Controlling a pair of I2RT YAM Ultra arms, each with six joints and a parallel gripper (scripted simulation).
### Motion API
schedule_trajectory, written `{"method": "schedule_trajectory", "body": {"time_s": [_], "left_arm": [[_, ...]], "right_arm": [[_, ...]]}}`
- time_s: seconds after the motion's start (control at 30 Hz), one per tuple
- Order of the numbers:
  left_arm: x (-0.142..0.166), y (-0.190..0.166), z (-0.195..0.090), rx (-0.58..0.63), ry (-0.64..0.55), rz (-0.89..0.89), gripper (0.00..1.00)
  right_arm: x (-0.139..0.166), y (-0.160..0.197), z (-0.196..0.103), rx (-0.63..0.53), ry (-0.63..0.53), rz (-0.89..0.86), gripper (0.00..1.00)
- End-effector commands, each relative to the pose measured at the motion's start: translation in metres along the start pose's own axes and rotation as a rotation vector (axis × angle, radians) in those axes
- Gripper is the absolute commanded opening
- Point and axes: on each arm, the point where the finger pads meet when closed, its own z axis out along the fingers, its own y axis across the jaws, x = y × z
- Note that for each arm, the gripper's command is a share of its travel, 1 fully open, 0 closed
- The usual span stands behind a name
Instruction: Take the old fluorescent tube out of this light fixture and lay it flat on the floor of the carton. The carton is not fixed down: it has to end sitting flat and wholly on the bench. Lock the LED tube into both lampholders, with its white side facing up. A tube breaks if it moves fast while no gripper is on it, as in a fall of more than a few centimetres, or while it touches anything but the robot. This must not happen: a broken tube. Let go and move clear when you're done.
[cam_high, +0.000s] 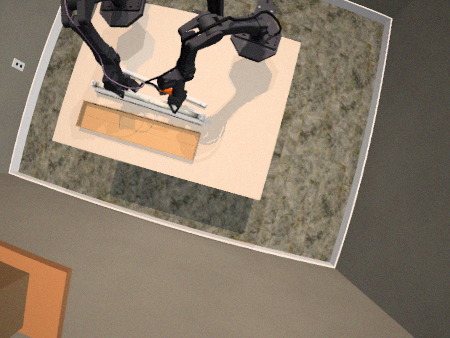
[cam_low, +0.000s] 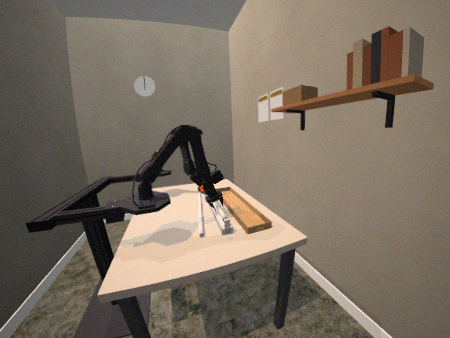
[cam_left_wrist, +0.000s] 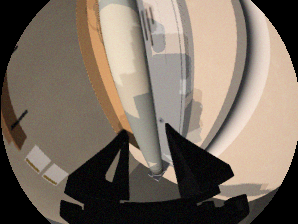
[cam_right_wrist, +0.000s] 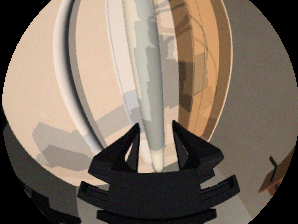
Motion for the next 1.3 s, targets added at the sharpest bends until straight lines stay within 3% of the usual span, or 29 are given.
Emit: {"method": "schedule_trajectory", "body": {"time_s": [0.0, 0.07, 0.1, 0.2, 0.23, 0.77, 0.8, 1.27], "left_arm": [[0.006, -0.007, 0.002, 0.021, 0.010, 0.008, 0.49], [0.001, 0.000, 0.000, -0.003, -0.004, -0.003, 0.49], [0.010, -0.012, 0.004, 0.022, 0.010, 0.008, 0.49], [-0.001, 0.013, 0.000, -0.011, -0.006, -0.014, 0.49], [-0.001, 0.015, -0.001, -0.016, -0.006, -0.021, 0.11], [-0.003, 0.014, -0.002, -0.016, -0.010, -0.016, 0.11], [-0.003, 0.014, -0.002, -0.016, -0.010, -0.016, 0.11], [-0.004, 0.013, -0.002, -0.013, -0.014, -0.018, 0.11]], "right_arm": [[-0.004, -0.016, -0.009, 0.045, -0.026, 0.010, 0.49], [-0.004, -0.010, -0.007, 0.034, -0.024, 0.005, 0.49], [0.000, -0.007, -0.008, 0.029, -0.021, 0.007, 0.49], [-0.005, -0.026, -0.010, 0.064, -0.031, 0.013, 0.49], [-0.005, -0.027, -0.010, 0.065, -0.031, 0.014, 0.49], [-0.005, -0.024, -0.010, 0.057, -0.029, 0.013, 0.49], [-0.005, -0.024, -0.010, 0.057, -0.029, 0.013, 0.11], [-0.005, -0.027, -0.010, 0.067, -0.032, 0.027, 0.11]]}}
